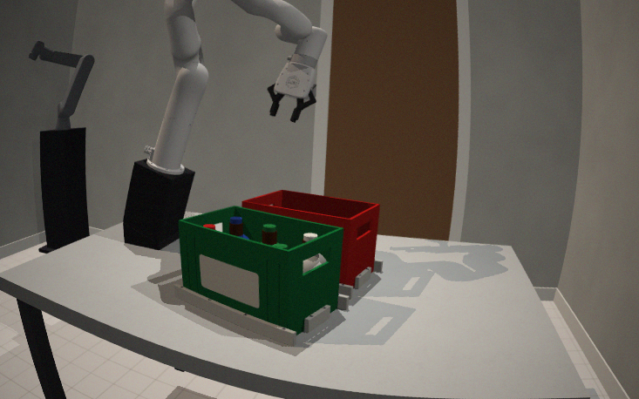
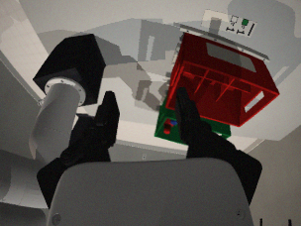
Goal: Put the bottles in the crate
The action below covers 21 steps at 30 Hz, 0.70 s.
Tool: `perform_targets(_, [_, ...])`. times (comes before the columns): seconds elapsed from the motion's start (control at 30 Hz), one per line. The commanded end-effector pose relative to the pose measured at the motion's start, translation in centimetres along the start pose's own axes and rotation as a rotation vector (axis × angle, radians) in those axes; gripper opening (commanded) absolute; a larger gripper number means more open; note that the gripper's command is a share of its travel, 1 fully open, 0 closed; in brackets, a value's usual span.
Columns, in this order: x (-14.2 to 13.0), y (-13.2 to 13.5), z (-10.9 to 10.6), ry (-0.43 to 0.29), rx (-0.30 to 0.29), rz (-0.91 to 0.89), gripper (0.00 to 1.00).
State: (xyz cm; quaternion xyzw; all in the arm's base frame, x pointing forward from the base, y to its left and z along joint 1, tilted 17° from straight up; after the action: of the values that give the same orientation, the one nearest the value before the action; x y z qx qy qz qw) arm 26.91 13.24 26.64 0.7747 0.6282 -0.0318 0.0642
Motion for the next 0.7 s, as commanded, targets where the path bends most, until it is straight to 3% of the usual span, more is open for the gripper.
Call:
perform_targets(0.0, [1.6, 0.3, -0.4, 0.002, -0.044, 0.126, 0.65])
perform_targets(0.67, [7.5, 0.1, -1.5, 0.087, -0.135, 0.528, 0.65])
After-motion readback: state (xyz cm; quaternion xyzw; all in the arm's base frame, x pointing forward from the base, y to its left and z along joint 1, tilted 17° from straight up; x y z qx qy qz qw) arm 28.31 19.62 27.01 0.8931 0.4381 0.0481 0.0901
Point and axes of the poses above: the point where the finger pads meet when closed, its own z axis out along the fingers, its own y axis across the jaws, x = y × z, the point moved 3 cm from there along -z, back along the fingers, and after that the axes turned 1 degree about z, right-handed, at the moved point
